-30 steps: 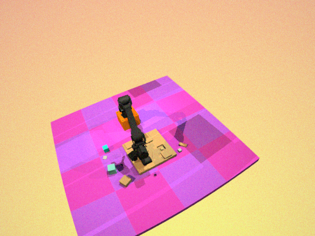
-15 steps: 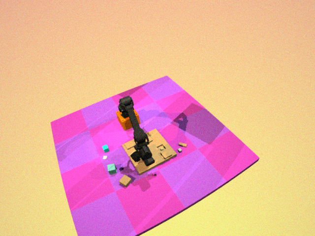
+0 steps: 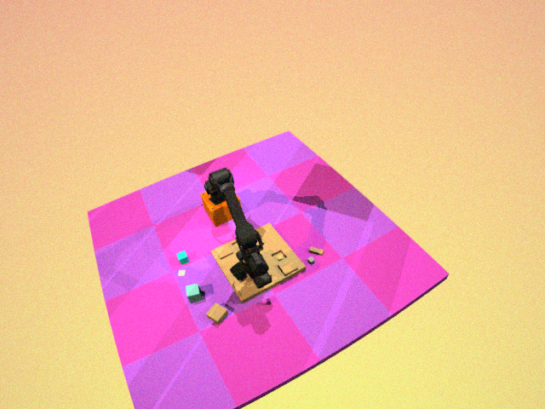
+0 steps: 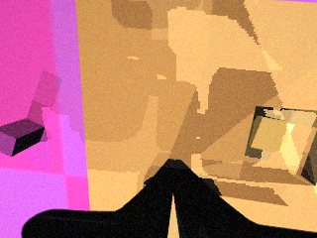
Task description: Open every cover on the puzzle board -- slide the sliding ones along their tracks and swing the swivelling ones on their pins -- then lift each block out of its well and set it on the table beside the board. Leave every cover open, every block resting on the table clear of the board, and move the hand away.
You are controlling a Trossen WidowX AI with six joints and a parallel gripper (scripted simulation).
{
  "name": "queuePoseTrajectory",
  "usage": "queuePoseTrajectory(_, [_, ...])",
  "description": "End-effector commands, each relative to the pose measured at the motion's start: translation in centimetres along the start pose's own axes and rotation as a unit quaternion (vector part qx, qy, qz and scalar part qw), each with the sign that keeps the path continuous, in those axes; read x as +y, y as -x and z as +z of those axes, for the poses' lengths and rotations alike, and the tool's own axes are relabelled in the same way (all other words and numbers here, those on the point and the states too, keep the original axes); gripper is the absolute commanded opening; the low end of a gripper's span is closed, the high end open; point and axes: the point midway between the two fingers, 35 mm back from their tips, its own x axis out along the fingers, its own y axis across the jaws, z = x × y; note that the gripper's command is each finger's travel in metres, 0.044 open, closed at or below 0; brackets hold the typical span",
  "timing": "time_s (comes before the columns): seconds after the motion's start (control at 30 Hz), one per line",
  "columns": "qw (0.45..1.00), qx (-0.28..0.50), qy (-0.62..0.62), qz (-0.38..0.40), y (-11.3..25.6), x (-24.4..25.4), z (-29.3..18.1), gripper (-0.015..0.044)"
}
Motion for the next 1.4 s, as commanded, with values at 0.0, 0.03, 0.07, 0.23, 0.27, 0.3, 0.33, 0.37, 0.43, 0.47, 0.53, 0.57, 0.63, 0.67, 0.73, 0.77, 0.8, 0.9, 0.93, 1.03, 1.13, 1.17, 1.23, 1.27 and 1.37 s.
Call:
queuePoseTrajectory(0.0, [1.0,0.002,-0.001,0.003,0.2,0.4,-0.5,0.0])
queuePoseTrajectory(0.03, [1.0,0.002,-0.001,0.003,0.2,0.5,-0.6,0.0])
queuePoseTrajectory(0.07, [1.0,0.002,-0.001,0.003,0.2,0.5,-0.6,0.0])
queuePoseTrajectory(0.23, [1.0,0.002,-0.001,0.003,0.7,0.5,-0.6,0.0])
queuePoseTrajectory(0.27, [1.0,0.002,-0.001,0.003,0.9,0.5,-0.6,0.0])
queuePoseTrajectory(0.3, [1.0,0.002,-0.001,0.003,1.0,0.5,-0.6,0.0])
queuePoseTrajectory(0.33, [1.0,0.002,-0.001,0.003,1.1,0.6,-0.6,0.0])
queuePoseTrajectory(0.37, [1.0,0.002,-0.001,0.003,1.2,0.6,-0.6,0.0])
queuePoseTrajectory(0.43, [1.0,0.002,-0.001,0.003,1.5,0.6,-0.7,0.0])
queuePoseTrajectory(0.47, [1.0,0.002,-0.001,0.003,1.6,0.6,-0.7,0.0])
queuePoseTrajectory(0.53, [1.0,0.002,-0.001,0.003,1.9,0.6,-0.7,0.0])
queuePoseTrajectory(0.57, [1.0,0.002,-0.001,0.003,2.0,0.6,-0.7,0.0])
queuePoseTrajectory(0.63, [1.0,0.002,-0.001,0.003,2.3,0.6,-0.7,0.0])
queuePoseTrajectory(0.67, [1.0,0.002,-0.001,0.003,2.4,0.6,-0.7,0.0])
queuePoseTrajectory(0.73, [1.0,0.002,-0.001,0.003,2.7,0.6,-0.7,0.0])
queuePoseTrajectory(0.77, [1.0,0.002,-0.001,0.003,2.8,0.6,-0.7,0.0])
queuePoseTrajectory(0.8, [1.0,0.002,-0.001,0.003,2.9,0.6,-0.7,0.0])
queuePoseTrajectory(0.9, [1.0,0.002,-0.001,0.003,3.3,0.6,-0.7,0.0])
queuePoseTrajectory(0.93, [1.0,0.002,-0.001,0.003,3.4,0.7,-0.7,0.0])
queuePoseTrajectory(1.03, [1.0,0.002,-0.001,0.003,3.8,0.7,-0.7,0.0])
queuePoseTrajectory(1.13, [1.0,0.002,-0.001,0.003,4.2,0.6,-0.7,0.0])
queuePoseTrajectory(1.17, [1.0,0.002,-0.001,0.003,4.4,0.6,-0.7,0.0])
queuePoseTrajectory(1.23, [1.0,0.002,-0.001,0.003,4.6,0.6,-0.8,0.0])
queuePoseTrajectory(1.27, [1.0,0.002,-0.001,0.003,4.7,0.6,-0.8,0.0])
queuePoseTrajectory(1.37, [1.0,0.002,-0.001,0.003,5.1,0.6,-0.8,0.0])
